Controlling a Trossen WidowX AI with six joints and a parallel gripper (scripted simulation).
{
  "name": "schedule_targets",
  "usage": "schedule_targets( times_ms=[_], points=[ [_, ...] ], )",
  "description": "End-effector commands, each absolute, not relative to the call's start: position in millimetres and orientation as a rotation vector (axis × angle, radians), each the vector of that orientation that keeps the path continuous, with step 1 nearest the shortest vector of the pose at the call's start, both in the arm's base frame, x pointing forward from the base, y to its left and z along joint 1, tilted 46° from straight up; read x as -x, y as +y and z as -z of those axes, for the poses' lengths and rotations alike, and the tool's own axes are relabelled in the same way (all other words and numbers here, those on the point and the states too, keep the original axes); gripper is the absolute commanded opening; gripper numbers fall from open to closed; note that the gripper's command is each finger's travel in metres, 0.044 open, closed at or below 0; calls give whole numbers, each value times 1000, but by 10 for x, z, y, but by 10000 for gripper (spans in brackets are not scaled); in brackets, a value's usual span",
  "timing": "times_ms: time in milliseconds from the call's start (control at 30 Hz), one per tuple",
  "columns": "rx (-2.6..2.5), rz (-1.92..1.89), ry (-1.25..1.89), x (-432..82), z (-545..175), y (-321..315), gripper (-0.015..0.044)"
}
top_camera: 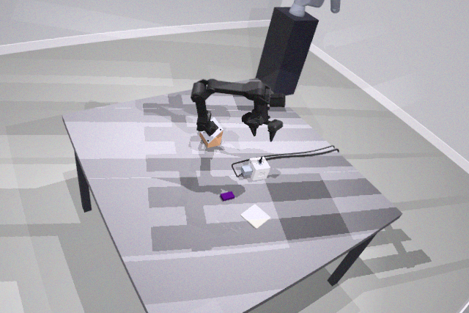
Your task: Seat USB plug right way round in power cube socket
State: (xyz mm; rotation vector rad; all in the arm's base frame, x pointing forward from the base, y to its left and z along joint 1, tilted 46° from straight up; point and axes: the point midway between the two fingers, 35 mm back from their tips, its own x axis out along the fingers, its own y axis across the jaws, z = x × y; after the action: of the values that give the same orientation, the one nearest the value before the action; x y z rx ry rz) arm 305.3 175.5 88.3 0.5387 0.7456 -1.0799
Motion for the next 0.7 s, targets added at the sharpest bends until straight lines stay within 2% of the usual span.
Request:
schedule_targets(
  times_ms=[0, 167, 667],
  points=[
    [-711, 1419, 587, -3093, -231, 1524, 440],
    [-788, 1607, 446, -3069, 122, 1334, 440],
    [-788, 1607, 445, -3090, 118, 1292, 440]
  ],
)
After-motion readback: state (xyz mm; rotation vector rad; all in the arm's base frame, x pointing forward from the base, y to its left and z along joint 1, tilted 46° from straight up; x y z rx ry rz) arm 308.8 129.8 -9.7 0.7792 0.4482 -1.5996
